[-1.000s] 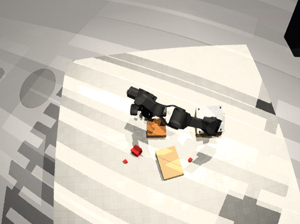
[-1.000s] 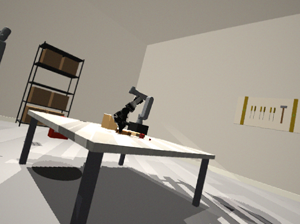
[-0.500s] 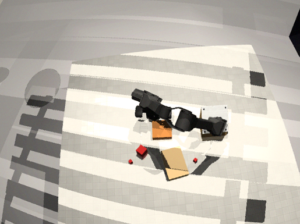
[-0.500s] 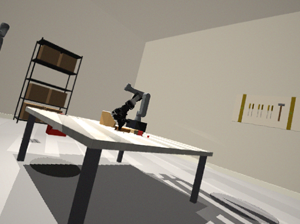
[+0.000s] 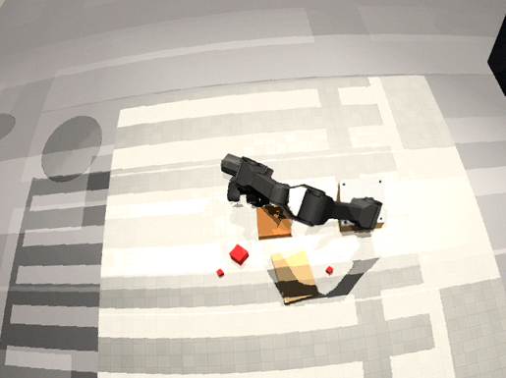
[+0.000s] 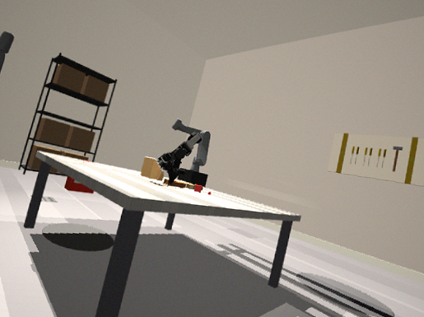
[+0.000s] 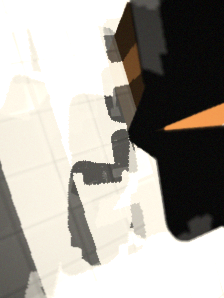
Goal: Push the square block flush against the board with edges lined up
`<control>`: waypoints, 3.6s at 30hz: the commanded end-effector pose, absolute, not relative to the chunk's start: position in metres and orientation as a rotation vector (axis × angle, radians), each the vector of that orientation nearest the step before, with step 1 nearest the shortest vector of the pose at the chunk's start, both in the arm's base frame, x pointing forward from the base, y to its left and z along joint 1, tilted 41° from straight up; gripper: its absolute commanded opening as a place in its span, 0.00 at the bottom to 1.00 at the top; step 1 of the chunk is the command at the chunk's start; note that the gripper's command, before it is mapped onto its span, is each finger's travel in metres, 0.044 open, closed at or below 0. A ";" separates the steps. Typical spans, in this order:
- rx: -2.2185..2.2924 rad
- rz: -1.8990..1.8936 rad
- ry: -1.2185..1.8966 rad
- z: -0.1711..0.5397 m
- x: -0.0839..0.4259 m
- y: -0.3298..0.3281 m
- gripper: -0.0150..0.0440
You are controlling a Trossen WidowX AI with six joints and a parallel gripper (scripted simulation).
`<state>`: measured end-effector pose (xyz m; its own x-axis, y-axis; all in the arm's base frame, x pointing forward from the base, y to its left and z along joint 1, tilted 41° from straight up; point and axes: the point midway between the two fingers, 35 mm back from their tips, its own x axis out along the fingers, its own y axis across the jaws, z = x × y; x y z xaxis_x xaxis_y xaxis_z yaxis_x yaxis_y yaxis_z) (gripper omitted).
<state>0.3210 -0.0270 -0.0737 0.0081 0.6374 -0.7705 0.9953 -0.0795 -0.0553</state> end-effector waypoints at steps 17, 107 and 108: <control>1.766 -0.890 1.692 -0.064 0.319 -0.010 0.25; 1.603 -0.647 1.723 -0.066 0.324 -0.011 0.25; 1.603 -0.647 1.723 -0.066 0.324 -0.010 0.25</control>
<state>0.3252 -0.0147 -0.0667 0.0020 0.6434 -0.7656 0.9889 0.1123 0.0970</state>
